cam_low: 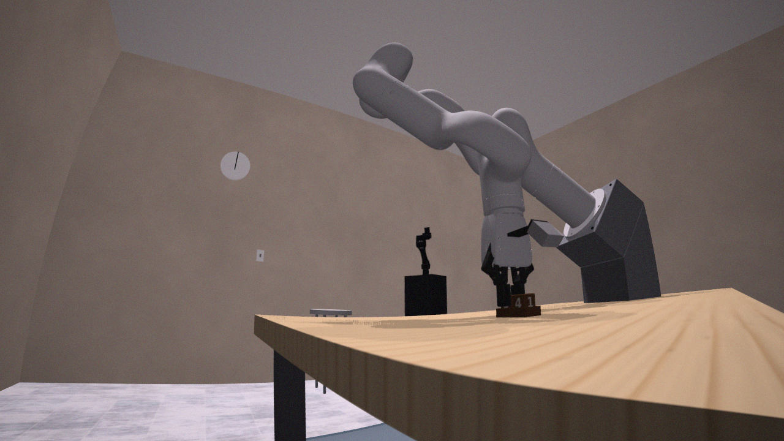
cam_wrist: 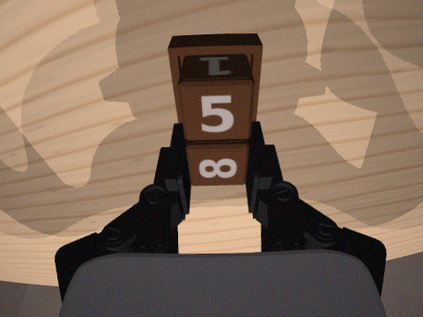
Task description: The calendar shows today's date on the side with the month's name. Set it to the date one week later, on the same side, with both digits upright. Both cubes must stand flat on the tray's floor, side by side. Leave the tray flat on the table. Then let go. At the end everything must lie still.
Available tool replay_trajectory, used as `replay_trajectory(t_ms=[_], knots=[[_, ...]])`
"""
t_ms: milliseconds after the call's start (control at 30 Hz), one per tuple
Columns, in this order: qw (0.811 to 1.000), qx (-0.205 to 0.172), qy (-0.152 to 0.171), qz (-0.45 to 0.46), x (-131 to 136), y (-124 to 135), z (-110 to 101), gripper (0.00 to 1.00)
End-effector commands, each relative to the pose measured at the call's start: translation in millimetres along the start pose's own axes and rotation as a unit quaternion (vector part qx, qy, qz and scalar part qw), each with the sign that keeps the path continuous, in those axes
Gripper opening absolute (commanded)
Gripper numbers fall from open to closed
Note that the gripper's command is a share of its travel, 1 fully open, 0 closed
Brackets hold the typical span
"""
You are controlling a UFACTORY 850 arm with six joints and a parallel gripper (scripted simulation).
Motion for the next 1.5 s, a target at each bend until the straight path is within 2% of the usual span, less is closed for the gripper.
replay_trajectory(t_ms=[0,1100,1133,1267,1300,1367,1400,1467], knots=[[1.000,0.000,0.000,0.000,0.2,-0.1,-0.2,0.27],[1.000,0.000,0.000,0.000,0.2,-0.1,-0.2,0.27],[1.000,0.000,0.000,0.000,0.2,-0.1,-0.2,0.31],[1.000,0.000,0.000,0.000,0.2,-0.1,-0.2,0.31],[1.000,0.000,0.000,0.000,0.2,-0.1,-0.2,0.35],[1.000,0.000,0.000,0.000,0.2,-0.1,-0.2,0.35],[1.000,0.000,0.000,0.000,0.2,-0.1,-0.2,0.39],[1.000,0.000,0.000,0.000,0.2,-0.1,-0.2,0.39]])
Point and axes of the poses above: the point where the finger pads meet when closed, its own z axis out along the fingers, its own x axis across the jaws, y = z × x, the point moved 1 cm from there along -z, back along the fingers, and after that the axes turned 4 degrees about -z, right-handed, at the moved point
